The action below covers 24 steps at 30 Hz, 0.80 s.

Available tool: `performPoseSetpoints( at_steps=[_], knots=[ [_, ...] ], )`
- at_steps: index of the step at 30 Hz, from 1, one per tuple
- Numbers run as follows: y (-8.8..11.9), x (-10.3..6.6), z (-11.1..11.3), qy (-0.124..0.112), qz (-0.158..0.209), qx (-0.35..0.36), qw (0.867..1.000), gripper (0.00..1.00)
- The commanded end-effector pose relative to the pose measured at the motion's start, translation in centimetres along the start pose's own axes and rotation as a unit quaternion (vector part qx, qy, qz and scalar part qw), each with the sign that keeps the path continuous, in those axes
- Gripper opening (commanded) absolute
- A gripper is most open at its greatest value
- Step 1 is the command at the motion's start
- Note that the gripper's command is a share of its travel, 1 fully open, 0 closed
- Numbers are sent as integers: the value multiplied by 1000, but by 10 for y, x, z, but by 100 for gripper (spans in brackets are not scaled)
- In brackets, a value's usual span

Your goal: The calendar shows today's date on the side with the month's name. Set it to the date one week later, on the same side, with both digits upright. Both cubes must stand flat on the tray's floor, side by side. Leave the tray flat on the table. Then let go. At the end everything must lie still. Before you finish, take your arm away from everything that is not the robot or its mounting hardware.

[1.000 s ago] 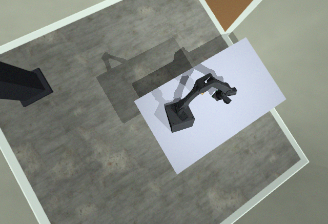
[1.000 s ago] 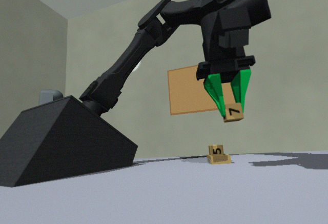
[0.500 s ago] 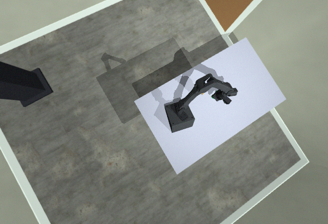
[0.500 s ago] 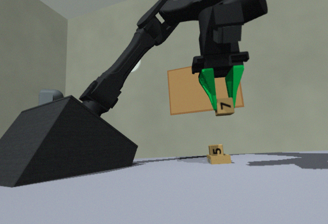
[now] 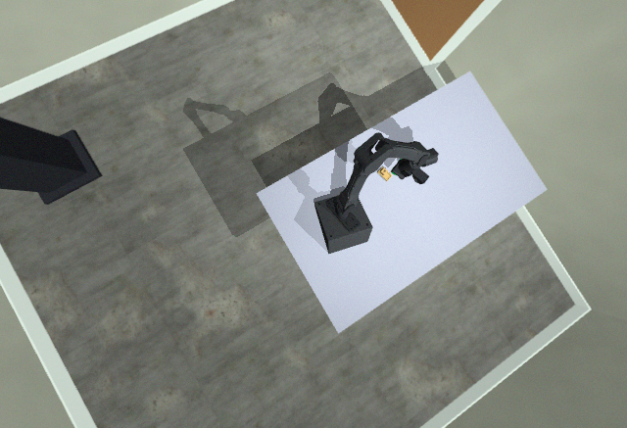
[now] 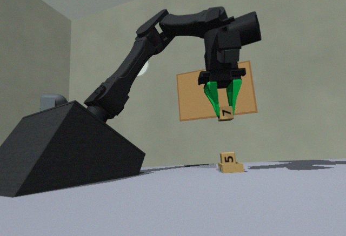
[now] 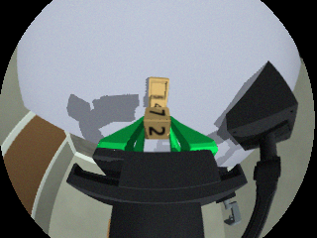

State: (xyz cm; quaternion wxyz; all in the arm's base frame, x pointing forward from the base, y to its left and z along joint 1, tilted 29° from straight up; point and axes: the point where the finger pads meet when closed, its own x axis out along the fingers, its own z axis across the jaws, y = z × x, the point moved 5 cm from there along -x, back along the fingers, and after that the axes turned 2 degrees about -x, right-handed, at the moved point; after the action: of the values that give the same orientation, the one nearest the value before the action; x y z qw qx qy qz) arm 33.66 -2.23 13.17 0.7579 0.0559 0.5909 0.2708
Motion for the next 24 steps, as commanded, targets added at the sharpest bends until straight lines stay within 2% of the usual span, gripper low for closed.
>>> performPoseSetpoints(
  at_steps=[1,2,6,7,9,16,18,19,20,24],
  knots=[
    [-12,-9,0,-13,-18,31,999,26],
    [-16,1,-4,2,-9,41,999,26],
    [-16,1,-4,3,-8,41,999,26],
    [-14,-5,-3,-5,-13,36,999,26],
    [-13,-6,-2,-7,-14,35,999,26],
    [-10,13,-8,12,-3,36,999,26],
    [-10,13,-8,12,-3,36,999,26],
    [-16,7,-2,0,-11,37,999,26],
    [-13,16,-9,11,-4,42,999,26],
    [-10,29,-8,13,-3,37,999,26]
  ],
)
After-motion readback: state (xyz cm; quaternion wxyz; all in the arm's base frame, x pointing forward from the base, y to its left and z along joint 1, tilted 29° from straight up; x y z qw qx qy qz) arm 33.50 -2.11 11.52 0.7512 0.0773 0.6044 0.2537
